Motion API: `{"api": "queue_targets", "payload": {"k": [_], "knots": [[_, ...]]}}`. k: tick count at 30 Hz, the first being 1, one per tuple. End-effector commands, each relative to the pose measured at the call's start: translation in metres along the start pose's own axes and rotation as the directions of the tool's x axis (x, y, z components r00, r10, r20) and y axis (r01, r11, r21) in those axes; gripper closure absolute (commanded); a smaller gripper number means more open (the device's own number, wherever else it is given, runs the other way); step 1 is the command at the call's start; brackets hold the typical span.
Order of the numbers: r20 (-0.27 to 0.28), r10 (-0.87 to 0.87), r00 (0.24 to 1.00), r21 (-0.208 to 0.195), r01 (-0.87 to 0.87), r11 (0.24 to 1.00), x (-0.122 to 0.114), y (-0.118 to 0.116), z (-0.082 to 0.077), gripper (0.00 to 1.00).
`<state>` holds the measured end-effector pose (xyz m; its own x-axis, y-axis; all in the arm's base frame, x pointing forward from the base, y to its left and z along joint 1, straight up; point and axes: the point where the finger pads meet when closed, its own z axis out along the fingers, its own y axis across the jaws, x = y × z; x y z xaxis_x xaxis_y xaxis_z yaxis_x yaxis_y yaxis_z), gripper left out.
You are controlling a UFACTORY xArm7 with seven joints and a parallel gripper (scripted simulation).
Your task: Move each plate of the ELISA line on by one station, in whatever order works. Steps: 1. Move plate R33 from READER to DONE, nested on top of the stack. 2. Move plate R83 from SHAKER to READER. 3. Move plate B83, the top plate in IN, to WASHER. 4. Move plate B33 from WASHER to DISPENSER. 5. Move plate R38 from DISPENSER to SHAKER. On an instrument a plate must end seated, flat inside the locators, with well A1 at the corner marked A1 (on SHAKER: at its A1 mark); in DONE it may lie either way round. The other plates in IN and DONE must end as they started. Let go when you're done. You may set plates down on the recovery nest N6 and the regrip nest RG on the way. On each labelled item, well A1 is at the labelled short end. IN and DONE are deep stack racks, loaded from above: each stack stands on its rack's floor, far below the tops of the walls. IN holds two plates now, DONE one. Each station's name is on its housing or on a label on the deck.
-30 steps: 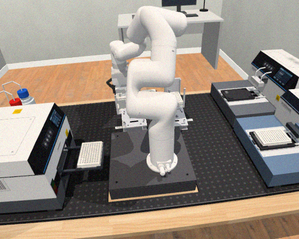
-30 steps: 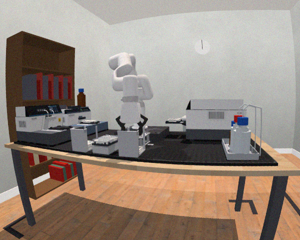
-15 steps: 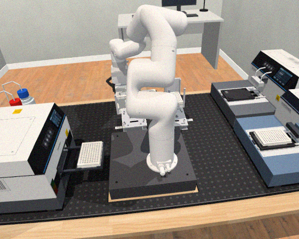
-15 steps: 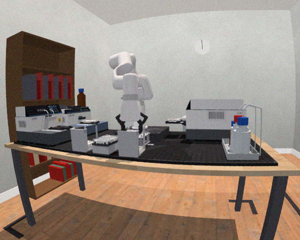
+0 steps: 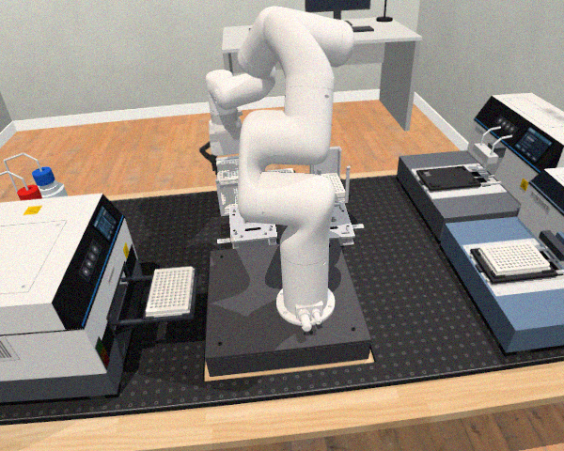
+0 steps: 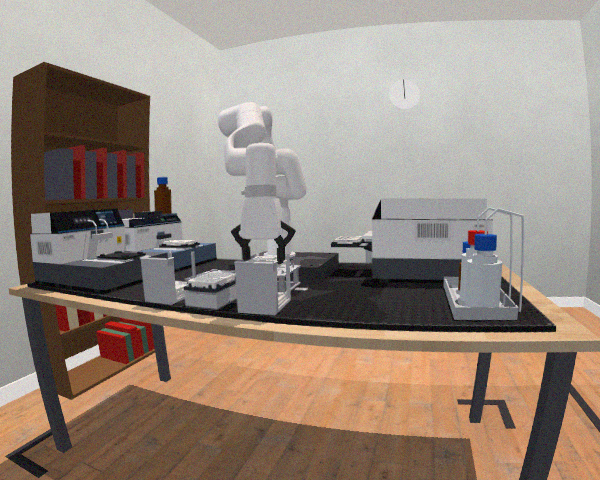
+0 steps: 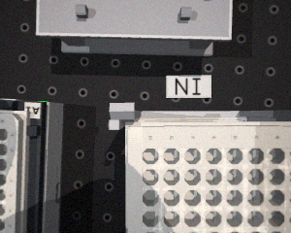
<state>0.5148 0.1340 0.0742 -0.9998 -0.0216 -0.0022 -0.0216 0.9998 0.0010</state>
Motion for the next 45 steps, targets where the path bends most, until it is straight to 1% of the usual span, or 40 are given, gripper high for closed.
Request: {"api": "queue_targets", "payload": {"k": [1,45], "knots": [[0.004,0.000,1.000,-0.001,0.000,1.000,-0.001,0.000,-0.005,1.00],[0.004,0.000,1.000,-0.001,0.000,1.000,-0.001,0.000,-0.030,1.00]]}}
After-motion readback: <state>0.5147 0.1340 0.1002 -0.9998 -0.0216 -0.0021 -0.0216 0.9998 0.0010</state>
